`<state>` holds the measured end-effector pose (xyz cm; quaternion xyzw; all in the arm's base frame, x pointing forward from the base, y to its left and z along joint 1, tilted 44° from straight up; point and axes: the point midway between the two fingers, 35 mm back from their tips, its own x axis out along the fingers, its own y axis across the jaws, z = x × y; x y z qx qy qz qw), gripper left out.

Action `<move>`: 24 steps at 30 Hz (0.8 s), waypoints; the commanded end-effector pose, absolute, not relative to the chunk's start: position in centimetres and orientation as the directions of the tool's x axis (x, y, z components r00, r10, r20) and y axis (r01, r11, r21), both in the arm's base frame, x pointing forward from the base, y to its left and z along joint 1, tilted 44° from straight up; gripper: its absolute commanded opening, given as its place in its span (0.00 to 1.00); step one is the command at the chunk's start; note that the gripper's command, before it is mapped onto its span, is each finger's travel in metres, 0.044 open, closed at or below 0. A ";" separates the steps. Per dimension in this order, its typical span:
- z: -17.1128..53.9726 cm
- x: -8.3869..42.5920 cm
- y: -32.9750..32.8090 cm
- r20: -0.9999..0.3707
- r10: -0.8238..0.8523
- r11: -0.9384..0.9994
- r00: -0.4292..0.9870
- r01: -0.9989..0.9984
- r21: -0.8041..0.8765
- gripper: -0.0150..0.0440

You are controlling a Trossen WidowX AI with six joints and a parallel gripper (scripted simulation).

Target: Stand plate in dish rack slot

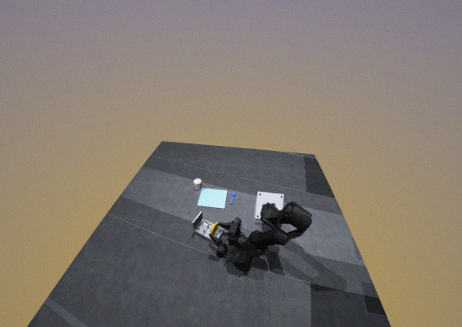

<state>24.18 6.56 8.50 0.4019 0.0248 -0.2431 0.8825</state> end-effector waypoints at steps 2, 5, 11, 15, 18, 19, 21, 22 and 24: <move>8.5 24.2 6.6 -0.239 -0.409 0.559 0.881 0.449 0.697 0.48; 8.5 24.2 6.6 -0.239 -0.409 0.559 0.881 0.449 0.697 0.61; 8.5 24.2 6.6 -0.239 -0.409 0.559 0.881 0.449 0.697 0.88; 8.5 24.2 6.6 -0.239 -0.409 0.559 0.881 0.449 0.697 0.93; 8.5 24.2 6.6 -0.239 -0.409 0.559 0.881 0.449 0.697 0.93; 8.5 24.2 6.6 -0.239 -0.409 0.559 0.881 0.449 0.697 0.93; 8.9 24.3 6.3 -0.243 -0.410 0.558 0.879 0.453 0.696 0.93; 9.3 24.4 6.0 -0.247 -0.412 0.557 0.877 0.457 0.694 0.93; 10.5 24.5 5.1 -0.255 -0.415 0.555 0.874 0.465 0.690 0.93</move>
